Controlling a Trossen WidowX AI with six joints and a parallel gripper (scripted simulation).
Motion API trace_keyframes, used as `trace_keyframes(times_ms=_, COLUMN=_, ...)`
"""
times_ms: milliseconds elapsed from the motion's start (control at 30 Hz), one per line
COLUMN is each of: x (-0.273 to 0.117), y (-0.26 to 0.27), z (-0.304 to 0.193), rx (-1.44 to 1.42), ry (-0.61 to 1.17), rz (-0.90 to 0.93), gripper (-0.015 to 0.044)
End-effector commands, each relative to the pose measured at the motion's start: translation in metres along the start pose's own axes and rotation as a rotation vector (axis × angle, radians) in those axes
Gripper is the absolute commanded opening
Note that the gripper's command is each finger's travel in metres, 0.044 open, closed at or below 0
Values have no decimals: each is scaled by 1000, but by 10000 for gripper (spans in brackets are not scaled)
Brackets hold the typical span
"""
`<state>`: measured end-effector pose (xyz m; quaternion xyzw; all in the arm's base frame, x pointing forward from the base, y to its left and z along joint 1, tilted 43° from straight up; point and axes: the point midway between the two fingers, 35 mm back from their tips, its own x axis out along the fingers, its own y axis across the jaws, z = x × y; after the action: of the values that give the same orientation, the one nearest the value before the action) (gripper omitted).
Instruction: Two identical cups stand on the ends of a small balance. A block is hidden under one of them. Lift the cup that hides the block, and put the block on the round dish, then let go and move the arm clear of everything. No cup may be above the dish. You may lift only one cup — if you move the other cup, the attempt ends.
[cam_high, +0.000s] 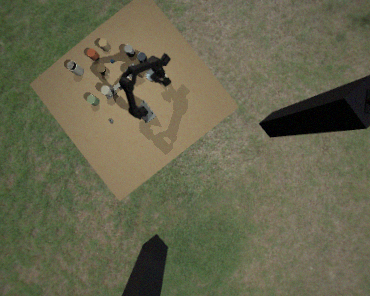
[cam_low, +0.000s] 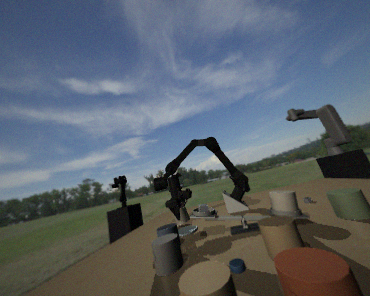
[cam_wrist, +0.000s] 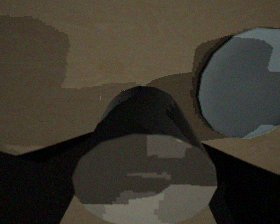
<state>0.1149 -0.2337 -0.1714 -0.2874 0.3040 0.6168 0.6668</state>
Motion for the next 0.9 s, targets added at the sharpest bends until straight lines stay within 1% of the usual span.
trace_keyframes(times_ms=0, x=8, y=1, z=2, rx=6, ry=-8, rz=0, gripper=0)
trace_keyframes(times_ms=133, x=15, y=1, z=2, rx=6, ry=-8, rz=0, gripper=0)
trace_keyframes(times_ms=167, x=9, y=0, z=1, rx=1, ry=-4, rz=1, gripper=26)
trace_keyframes(times_ms=633, x=9, y=0, z=1, rx=1, ry=-4, rz=1, gripper=394)
trace_keyframes(times_ms=700, x=0, y=0, z=0, rx=2, ry=-4, rz=1, gripper=440)
trace_keyframes(times_ms=800, x=-35, y=1, z=1, rx=6, ry=-7, rz=0, gripper=440)
trace_keyframes(times_ms=867, x=-43, y=1, z=2, rx=7, ry=-8, rz=0, gripper=440)
